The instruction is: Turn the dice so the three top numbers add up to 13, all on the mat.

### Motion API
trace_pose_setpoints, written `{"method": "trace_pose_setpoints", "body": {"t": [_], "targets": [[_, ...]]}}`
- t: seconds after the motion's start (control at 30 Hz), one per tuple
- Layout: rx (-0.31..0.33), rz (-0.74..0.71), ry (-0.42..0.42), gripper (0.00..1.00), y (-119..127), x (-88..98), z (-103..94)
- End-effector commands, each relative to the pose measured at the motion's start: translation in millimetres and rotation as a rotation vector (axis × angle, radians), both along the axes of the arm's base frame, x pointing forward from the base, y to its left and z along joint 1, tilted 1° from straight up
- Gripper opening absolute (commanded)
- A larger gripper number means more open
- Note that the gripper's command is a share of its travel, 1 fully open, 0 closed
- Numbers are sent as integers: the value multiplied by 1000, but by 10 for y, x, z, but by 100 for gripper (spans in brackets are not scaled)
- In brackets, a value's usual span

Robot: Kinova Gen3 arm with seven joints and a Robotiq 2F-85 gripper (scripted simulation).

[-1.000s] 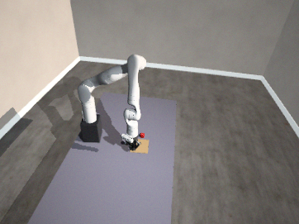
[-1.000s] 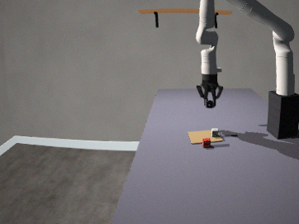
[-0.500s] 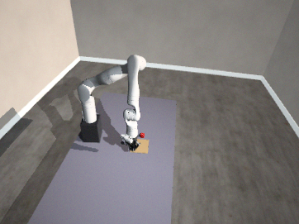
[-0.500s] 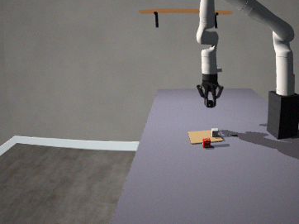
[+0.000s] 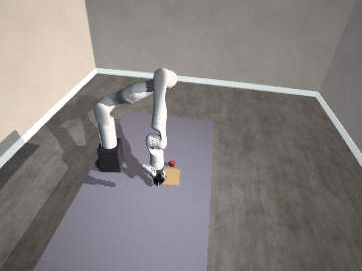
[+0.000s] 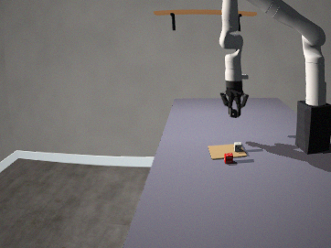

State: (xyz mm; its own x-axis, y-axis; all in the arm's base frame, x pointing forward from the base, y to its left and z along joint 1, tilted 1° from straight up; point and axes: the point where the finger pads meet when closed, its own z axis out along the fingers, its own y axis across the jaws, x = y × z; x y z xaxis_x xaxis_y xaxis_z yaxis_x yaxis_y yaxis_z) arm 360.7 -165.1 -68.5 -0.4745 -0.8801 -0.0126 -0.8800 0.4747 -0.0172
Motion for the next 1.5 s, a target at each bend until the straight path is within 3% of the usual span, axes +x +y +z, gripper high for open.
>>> {"method": "trace_pose_setpoints", "body": {"t": [0.0, 0.27, 0.53, 0.6, 0.73, 1.1, 1.17, 1.47], "targets": [[-1, -29, 2, 26, -90, -44, -5], [-1, -159, 6, 26, -366, -196, -10], [0, -362, 12, 26, -771, -475, -17], [0, -362, 12, 26, -771, -475, -17], [1, -487, 15, 26, -1001, -670, -21], [4, -910, 25, 26, -1656, -1445, -35], [4, -910, 25, 26, -1656, -1445, -35], [8, -1339, 35, 26, -2098, -2372, -48]]}}
